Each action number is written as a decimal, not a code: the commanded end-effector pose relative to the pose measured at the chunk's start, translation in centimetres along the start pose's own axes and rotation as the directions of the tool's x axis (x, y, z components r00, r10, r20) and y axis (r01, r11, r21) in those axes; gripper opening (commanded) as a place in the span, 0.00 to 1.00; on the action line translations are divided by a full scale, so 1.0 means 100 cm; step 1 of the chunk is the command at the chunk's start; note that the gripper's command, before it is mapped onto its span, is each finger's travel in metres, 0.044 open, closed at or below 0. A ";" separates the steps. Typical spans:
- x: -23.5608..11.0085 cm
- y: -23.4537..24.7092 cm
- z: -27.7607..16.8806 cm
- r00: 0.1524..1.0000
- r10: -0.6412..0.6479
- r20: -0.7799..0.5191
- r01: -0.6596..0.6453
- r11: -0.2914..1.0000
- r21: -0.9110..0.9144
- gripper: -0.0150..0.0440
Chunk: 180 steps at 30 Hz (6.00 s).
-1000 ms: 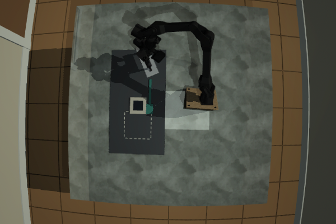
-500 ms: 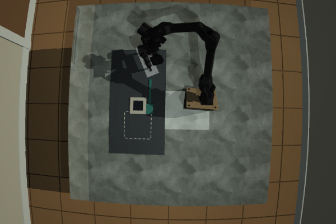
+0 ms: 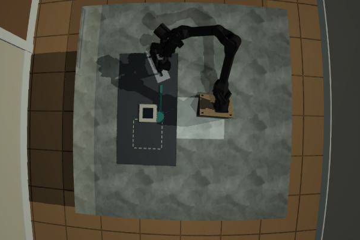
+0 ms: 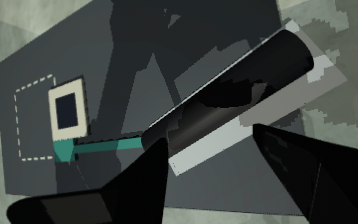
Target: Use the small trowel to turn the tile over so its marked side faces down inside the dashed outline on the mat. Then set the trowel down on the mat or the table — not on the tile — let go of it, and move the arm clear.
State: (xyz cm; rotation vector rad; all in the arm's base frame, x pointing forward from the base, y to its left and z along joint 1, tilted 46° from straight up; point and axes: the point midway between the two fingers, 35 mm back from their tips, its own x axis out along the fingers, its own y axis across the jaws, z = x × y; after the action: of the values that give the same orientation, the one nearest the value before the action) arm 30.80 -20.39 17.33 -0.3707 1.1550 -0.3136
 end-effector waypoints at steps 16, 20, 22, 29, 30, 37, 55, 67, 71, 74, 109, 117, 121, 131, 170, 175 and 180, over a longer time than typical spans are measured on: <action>-0.001 0.003 -0.009 0.978 0.056 0.201 -0.160 0.818 0.552 0.76; -0.002 0.003 -0.011 0.968 0.062 0.244 -0.209 0.741 0.639 0.76; -0.003 0.003 -0.012 0.962 0.065 0.266 -0.234 0.698 0.677 0.76; -0.005 0.005 -0.014 0.938 0.072 0.338 -0.322 0.536 0.780 0.76; -0.006 0.005 -0.015 0.937 0.072 0.343 -0.328 0.525 0.786 0.76; -0.005 0.005 -0.014 0.936 0.072 0.345 -0.330 0.520 0.788 0.76; 0.023 0.005 -0.004 0.937 0.070 0.342 -0.327 0.517 0.791 0.76; 0.041 0.007 0.003 0.938 0.067 0.340 -0.324 0.517 0.792 0.76; 0.048 0.008 0.005 0.939 0.066 0.339 -0.322 0.517 0.793 0.76; 0.051 0.009 0.006 0.939 0.065 0.338 -0.322 0.517 0.793 0.76; 0.016 0.023 0.023 0.939 0.066 0.338 -0.322 0.517 0.793 0.25; 0.000 0.030 0.029 0.938 0.066 0.339 -0.323 0.517 0.793 0.25; 0.012 0.038 0.036 0.938 0.033 0.344 -0.312 0.511 0.801 0.25; 0.050 0.076 0.054 0.920 -0.102 0.379 -0.294 0.464 0.836 0.25; 0.096 0.130 0.041 0.845 -0.283 0.455 -0.355 0.341 0.871 0.25; 0.103 0.127 0.037 0.844 -0.283 0.455 -0.355 0.341 0.871 0.25; 0.105 0.128 0.036 0.844 -0.283 0.455 -0.355 0.341 0.870 0.25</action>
State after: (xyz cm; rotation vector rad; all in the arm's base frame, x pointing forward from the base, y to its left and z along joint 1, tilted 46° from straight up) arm 38.57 -13.14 4.61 0.6359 0.2255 -0.7553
